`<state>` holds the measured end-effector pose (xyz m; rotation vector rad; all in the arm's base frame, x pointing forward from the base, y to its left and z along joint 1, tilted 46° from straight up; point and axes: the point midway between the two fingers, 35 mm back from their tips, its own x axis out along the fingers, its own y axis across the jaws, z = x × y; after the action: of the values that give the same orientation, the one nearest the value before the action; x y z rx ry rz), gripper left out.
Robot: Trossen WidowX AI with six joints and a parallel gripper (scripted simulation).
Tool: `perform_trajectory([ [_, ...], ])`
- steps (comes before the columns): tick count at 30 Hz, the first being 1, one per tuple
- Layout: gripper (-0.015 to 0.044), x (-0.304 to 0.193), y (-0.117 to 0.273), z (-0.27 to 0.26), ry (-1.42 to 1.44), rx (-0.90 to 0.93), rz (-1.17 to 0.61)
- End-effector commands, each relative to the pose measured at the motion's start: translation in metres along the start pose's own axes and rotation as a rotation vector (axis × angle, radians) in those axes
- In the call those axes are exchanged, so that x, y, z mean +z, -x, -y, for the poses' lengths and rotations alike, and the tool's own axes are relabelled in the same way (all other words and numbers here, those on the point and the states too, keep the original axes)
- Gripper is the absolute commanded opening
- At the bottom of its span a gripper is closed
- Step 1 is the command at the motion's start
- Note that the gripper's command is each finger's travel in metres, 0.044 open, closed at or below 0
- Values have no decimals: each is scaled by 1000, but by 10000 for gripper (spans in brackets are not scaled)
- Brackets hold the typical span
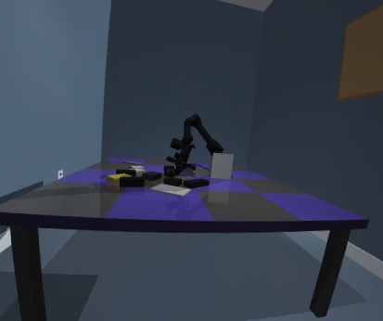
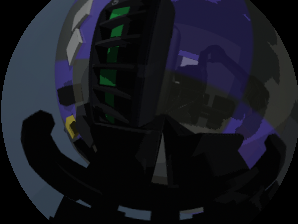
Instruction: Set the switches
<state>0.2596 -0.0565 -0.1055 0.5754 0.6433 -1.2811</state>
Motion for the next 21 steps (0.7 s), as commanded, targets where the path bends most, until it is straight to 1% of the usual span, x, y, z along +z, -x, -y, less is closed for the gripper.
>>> perform_trajectory([
  [1, 0, 1, 0, -10, -9, 15, 1],
  [21, 0, 2, -3, -19, -9, 16, 1],
])
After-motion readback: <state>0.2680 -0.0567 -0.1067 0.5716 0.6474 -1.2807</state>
